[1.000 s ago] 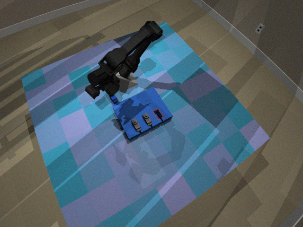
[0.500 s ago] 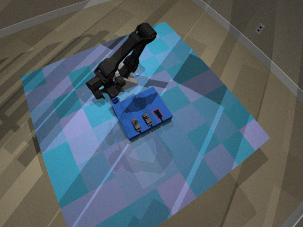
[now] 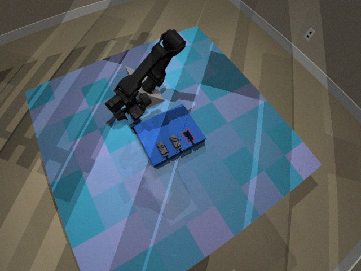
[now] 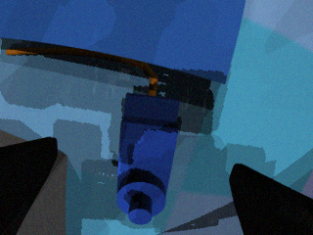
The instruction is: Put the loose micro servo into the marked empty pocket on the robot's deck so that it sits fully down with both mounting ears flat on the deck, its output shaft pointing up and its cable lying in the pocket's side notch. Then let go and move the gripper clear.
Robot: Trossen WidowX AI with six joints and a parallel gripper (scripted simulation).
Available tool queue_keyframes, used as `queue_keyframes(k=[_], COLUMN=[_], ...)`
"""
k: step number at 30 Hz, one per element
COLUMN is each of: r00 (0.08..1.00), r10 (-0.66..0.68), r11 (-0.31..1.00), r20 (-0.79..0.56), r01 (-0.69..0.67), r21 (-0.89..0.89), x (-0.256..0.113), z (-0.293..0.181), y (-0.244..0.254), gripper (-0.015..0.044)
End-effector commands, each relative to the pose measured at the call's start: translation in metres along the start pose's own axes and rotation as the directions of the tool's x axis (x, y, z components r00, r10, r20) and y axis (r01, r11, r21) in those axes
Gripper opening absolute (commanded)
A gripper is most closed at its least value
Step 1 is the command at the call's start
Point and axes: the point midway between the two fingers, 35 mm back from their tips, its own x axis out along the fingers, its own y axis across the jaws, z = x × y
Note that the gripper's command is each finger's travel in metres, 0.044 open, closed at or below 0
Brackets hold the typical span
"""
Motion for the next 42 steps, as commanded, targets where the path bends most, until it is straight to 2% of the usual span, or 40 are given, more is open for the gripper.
queue_keyframes(k=[1,15,28,33,36,42], r00=[1.0,1.0,1.0,1.0,1.0,1.0], r10=[0.001,0.001,0.001,0.001,-0.002,-0.003], r11=[1.0,1.0,1.0,1.0,1.0,1.0], r20=[0.004,0.005,0.005,0.005,0.006,0.005], r01=[-0.001,-0.001,-0.001,-0.001,0.002,0.003], r21=[0.005,0.004,0.004,0.004,0.003,0.004], x=[0.005,0.024,0.024,0.024,0.02,-0.01], z=[0.0,0.001,0.001,0.001,0.001,0.002], y=[0.0,0.0,0.0,0.0,-0.001,-0.002], gripper=[0.044,0.044,0.0099,0.0065,0.0,0.0])
